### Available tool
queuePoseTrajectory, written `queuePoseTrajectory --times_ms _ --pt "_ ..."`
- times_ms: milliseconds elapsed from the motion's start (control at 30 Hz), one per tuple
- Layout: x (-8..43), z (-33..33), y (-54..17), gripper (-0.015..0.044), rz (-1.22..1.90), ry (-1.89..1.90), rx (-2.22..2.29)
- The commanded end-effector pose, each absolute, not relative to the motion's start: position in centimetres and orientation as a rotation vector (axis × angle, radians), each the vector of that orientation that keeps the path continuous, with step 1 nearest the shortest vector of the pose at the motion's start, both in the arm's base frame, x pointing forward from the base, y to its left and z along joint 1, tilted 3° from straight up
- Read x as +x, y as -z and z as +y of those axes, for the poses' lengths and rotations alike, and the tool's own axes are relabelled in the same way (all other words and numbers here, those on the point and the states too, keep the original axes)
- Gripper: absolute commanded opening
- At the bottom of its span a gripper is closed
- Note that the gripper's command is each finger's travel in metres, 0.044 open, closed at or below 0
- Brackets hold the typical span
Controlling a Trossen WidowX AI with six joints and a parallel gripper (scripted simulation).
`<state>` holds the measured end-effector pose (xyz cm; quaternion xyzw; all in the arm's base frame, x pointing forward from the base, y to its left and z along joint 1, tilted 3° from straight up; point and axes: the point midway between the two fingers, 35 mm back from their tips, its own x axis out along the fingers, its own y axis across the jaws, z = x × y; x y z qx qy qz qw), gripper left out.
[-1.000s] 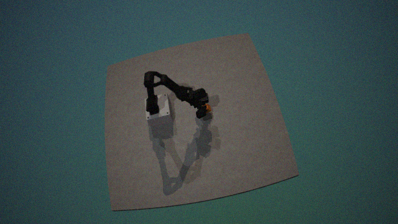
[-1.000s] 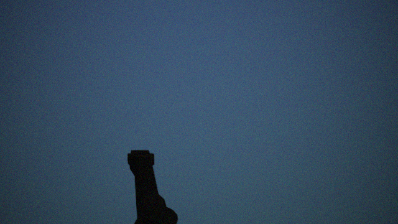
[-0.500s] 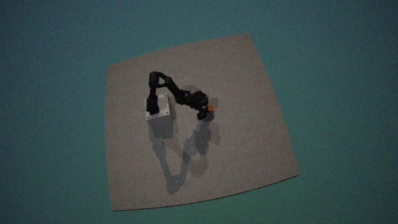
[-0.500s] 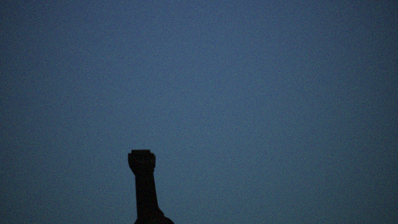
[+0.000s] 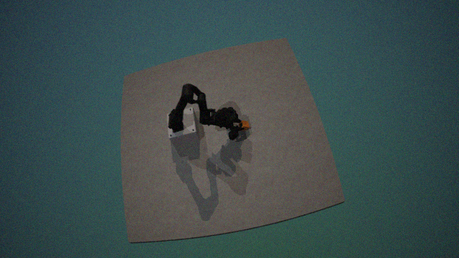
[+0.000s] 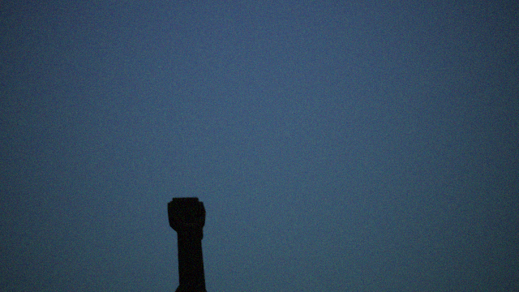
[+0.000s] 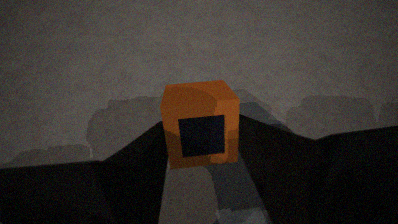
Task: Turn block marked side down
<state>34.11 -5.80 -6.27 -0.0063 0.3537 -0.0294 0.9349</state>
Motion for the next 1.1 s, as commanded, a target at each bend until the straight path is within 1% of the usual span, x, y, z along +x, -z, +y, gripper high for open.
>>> queuePoseTrajectory --times_ms 0,433,1033,1067 --pt "33.3 -5.6 7.1 0.0000 0.706 0.054 -0.012" --pt "32.0 -5.4 6.4 0.0000 0.549 0.051 -0.024" --pt "32.0 -5.4 6.0 0.0000 0.523 0.050 -0.025" --pt "32.0 -5.4 6.0 0.0026 0.523 0.050 -0.025"
